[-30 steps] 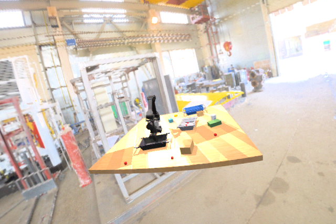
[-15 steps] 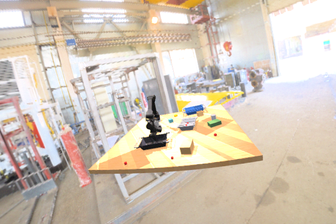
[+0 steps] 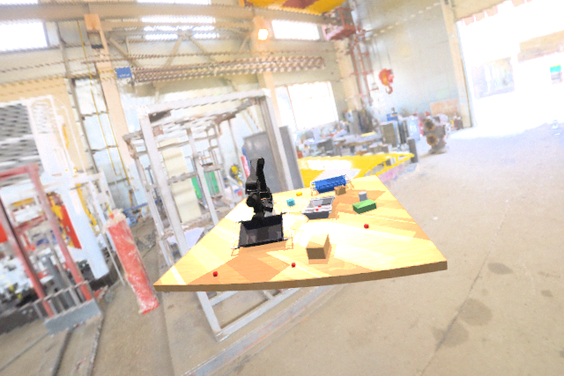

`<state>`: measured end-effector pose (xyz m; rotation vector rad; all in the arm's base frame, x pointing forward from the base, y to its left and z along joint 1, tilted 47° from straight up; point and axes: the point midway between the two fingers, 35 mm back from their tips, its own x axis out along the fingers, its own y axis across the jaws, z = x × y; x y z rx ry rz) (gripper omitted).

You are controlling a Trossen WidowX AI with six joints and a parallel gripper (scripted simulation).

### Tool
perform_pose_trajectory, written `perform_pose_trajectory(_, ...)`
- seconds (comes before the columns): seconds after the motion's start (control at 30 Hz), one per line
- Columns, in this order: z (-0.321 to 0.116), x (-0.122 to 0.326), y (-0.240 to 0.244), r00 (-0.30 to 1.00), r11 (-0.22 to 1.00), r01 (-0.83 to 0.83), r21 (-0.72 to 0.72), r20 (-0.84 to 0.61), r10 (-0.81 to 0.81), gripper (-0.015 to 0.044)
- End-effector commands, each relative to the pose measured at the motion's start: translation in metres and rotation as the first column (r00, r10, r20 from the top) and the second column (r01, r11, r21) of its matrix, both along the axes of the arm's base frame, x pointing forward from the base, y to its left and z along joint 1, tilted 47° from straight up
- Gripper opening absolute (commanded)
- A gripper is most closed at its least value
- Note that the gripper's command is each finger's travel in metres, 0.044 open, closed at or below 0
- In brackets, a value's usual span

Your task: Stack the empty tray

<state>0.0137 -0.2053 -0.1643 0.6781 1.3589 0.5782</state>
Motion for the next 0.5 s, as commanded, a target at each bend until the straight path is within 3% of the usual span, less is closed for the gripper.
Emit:
perform_pose_trajectory(0.0, 0.006, -0.001, -0.013, 1.000, 0.999, -0.005, -0.033, 0.001, 0.005, 0.0000)
perform_pose_trajectory(0.47, 0.006, -0.002, -0.025, 1.000, 0.999, -0.005, -0.033, 0.001, 0.005, 0.0000)
